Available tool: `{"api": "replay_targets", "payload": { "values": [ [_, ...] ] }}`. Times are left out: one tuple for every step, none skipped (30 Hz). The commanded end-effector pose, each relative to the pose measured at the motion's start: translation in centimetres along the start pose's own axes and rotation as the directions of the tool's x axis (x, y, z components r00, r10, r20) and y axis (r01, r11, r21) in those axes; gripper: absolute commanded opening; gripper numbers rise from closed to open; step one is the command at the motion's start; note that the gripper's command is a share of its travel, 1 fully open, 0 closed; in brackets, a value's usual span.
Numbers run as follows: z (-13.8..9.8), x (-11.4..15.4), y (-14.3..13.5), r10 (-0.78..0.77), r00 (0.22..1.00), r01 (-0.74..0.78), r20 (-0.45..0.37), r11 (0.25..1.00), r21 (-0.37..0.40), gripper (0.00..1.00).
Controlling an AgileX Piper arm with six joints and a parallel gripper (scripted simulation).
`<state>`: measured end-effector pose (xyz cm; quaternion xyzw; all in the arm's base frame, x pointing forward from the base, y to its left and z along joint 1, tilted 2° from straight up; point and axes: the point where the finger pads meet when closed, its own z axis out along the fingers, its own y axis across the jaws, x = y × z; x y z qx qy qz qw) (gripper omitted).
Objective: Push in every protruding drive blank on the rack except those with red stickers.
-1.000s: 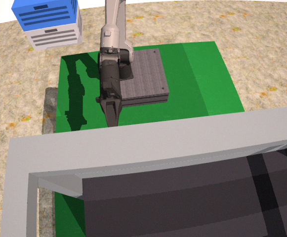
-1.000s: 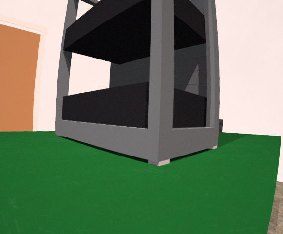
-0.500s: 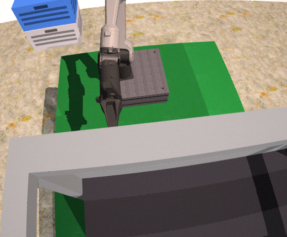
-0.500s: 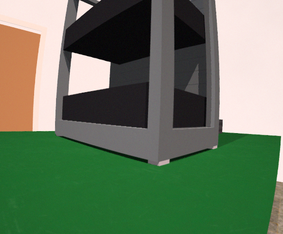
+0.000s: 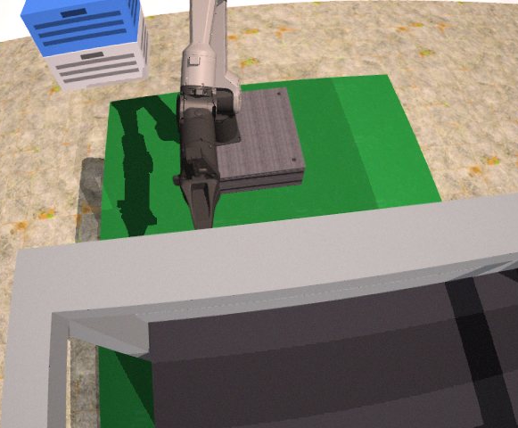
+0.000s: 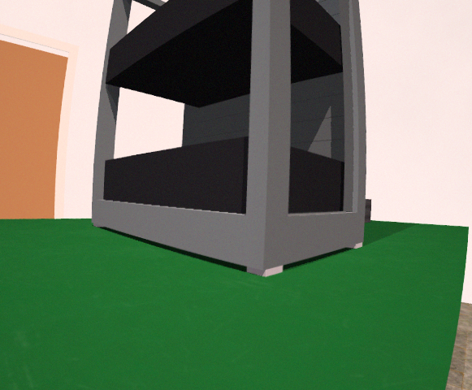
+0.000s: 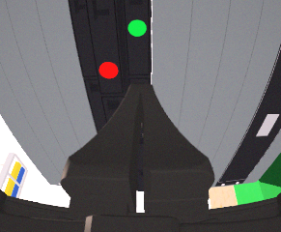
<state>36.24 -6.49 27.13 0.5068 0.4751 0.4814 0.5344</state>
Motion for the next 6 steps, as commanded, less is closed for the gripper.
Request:
{"api": "replay_targets", "payload": {
  "values": [
    [-0.05, -0.01, 0.04, 0.000, 1.000, 0.000, 0.000, 1.000, -0.001, 0.00],
    [-0.05, -0.01, 0.04, 0.000, 1.000, 0.000, 0.000, 1.000, -0.001, 0.00],
    [-0.05, -0.01, 0.04, 0.000, 1.000, 0.000, 0.000, 1.000, -0.001, 0.00],
    [-0.05, -0.01, 0.04, 0.000, 1.000, 0.000, 0.000, 1.000, -0.001, 0.00],
    [-0.05, -0.01, 0.04, 0.000, 1.000, 0.000, 0.000, 1.000, -0.001, 0.00],
    [-0.05, -0.01, 0.04, 0.000, 1.000, 0.000, 0.000, 1.000, -0.001, 0.00]
  ]
}}
